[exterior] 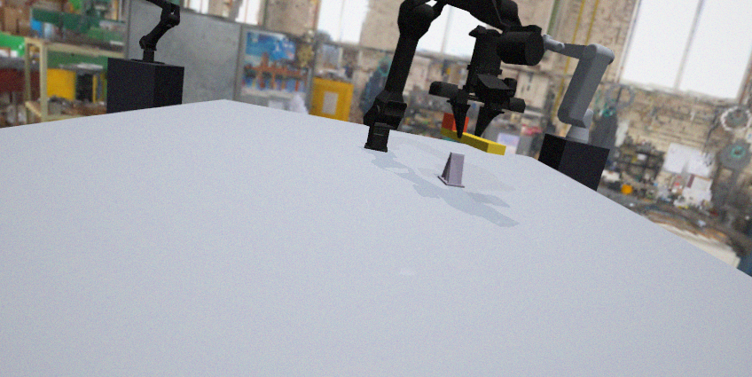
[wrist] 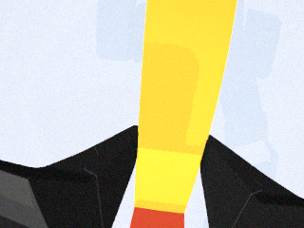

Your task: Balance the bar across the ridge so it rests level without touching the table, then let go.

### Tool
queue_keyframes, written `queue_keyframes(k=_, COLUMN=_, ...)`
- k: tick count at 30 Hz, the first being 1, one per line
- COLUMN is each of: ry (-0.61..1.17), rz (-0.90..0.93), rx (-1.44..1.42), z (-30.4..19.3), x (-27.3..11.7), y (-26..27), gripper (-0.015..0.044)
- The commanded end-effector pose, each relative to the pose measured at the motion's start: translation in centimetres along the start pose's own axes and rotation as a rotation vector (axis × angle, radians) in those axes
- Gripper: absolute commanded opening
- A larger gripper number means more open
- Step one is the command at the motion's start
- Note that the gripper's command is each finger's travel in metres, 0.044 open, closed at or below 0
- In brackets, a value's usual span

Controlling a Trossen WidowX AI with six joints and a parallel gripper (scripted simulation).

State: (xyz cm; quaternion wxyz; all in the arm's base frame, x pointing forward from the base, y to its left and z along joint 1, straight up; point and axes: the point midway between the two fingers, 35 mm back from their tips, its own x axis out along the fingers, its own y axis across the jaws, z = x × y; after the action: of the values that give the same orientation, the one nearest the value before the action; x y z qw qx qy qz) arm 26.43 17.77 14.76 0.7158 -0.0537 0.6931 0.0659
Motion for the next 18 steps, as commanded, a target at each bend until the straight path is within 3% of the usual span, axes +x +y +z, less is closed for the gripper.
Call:
queue_keyframes(k=1, ry=0.003, rz=-0.001, rx=-0.001, z=-0.1, x=0.7, y=0.0, gripper=0.0)
queue_keyframes(k=18, ry=0.003, rz=-0.001, rx=-0.002, z=-0.2, x=2.2, y=0.1, gripper=0.0)
